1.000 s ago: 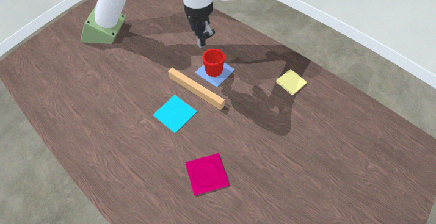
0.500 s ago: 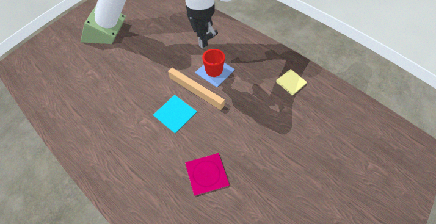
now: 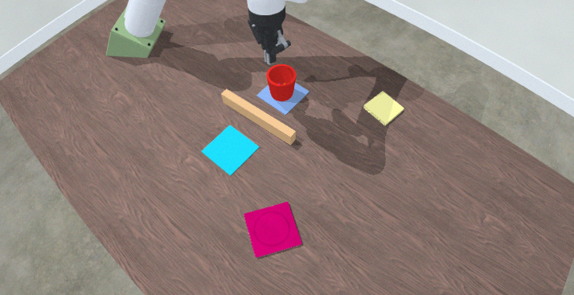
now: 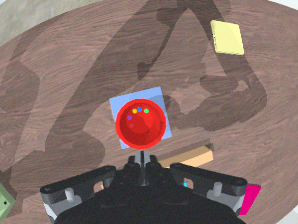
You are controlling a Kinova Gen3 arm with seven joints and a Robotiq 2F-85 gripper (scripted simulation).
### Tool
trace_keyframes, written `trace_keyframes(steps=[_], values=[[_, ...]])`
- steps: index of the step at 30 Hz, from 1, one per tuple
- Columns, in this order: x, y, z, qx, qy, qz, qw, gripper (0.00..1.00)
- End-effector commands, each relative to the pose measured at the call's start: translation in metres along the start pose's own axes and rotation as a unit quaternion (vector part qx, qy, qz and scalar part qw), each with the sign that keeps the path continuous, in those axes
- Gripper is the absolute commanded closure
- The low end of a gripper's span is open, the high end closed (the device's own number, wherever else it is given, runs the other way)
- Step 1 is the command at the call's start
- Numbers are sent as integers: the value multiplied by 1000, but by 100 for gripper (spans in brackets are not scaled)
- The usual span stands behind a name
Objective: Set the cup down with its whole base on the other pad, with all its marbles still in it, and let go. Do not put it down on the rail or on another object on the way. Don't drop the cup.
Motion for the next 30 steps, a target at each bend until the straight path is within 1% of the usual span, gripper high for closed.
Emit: trace_keyframes(steps=[1,2,7,8,30], values=[[1,-1,3,-2,9,-1,1000,100],[3,-4,3,-1,20,0,1000,100],[3,-4,3,-1,20,0,1000,100],[5,-6,4,1,30,1,1000,100],[11,-13,5,4,57,4,998,100]])
Point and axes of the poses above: the point where the finger pads meet when closed, its own y axis back along the fingers, its own z axis across the jaws, x = y × z, the point moved 5 cm from there along y, back along the fingers, and after that the axes turned 6 degrees about y, right-handed, at the moved point
